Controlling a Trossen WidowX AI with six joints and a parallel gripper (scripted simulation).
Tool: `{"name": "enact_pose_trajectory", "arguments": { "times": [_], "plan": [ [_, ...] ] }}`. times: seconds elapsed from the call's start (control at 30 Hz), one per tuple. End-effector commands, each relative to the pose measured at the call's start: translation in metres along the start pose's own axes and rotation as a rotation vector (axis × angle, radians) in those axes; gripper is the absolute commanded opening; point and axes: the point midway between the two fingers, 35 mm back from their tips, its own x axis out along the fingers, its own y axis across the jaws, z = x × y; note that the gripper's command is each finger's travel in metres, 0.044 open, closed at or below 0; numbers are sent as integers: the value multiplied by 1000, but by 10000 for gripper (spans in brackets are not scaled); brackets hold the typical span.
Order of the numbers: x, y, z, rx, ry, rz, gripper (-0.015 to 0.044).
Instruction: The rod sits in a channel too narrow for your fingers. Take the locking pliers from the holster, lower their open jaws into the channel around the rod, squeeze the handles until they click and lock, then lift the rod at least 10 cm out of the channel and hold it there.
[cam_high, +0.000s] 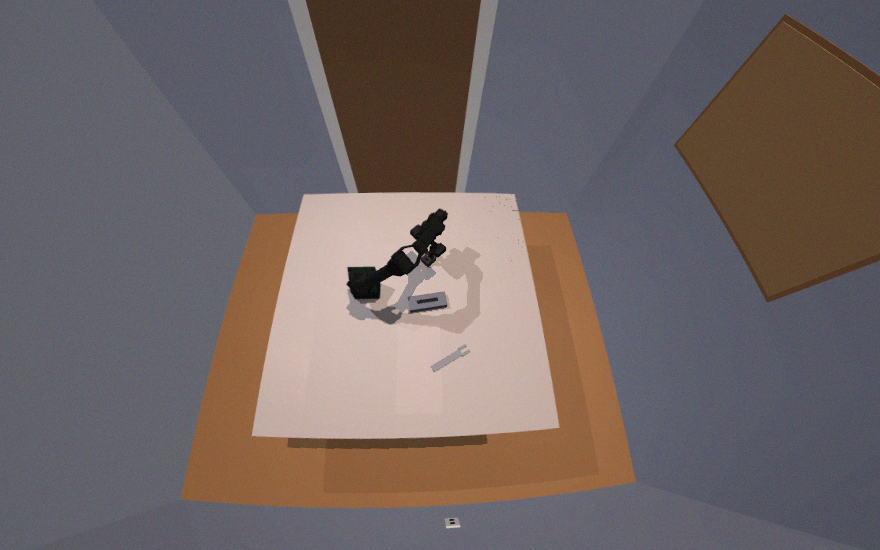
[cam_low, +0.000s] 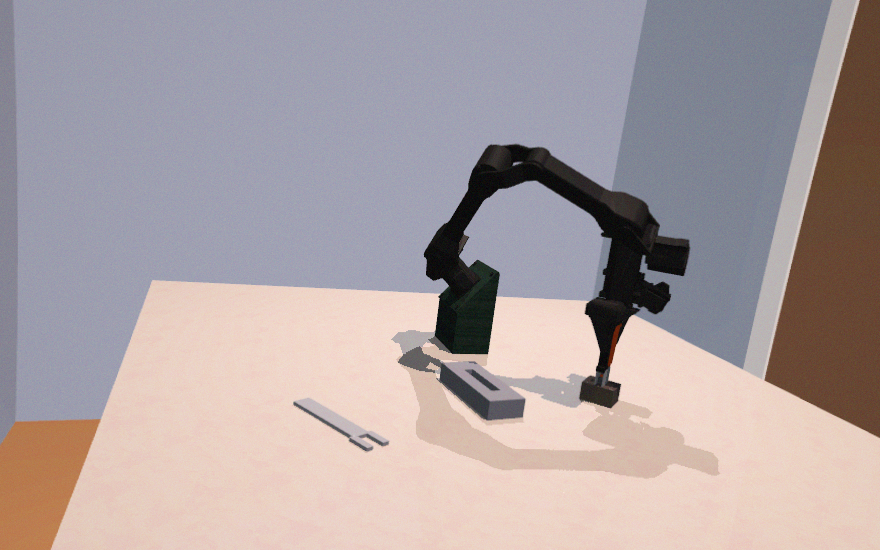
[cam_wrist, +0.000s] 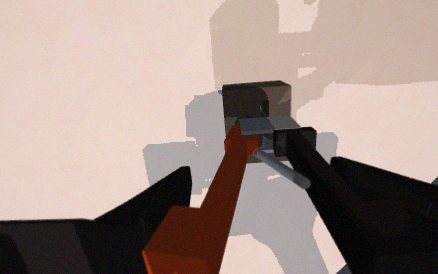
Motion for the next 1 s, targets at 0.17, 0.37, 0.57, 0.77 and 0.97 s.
{"name": "enact_pose_trajectory", "arguments": {
  "times": [0.17,0.37,0.57,0.77,0.97],
  "plan": [
    [0,0,0,-3,-2,-2,316],
    [-1,0,0,-3,-2,-2,316],
    [-12,-1,1,-2,-2,5,316],
    [-24,-1,1,-2,-2,12,316],
    [-35,-2,0,-1,-2,18,316]
  ]
}}
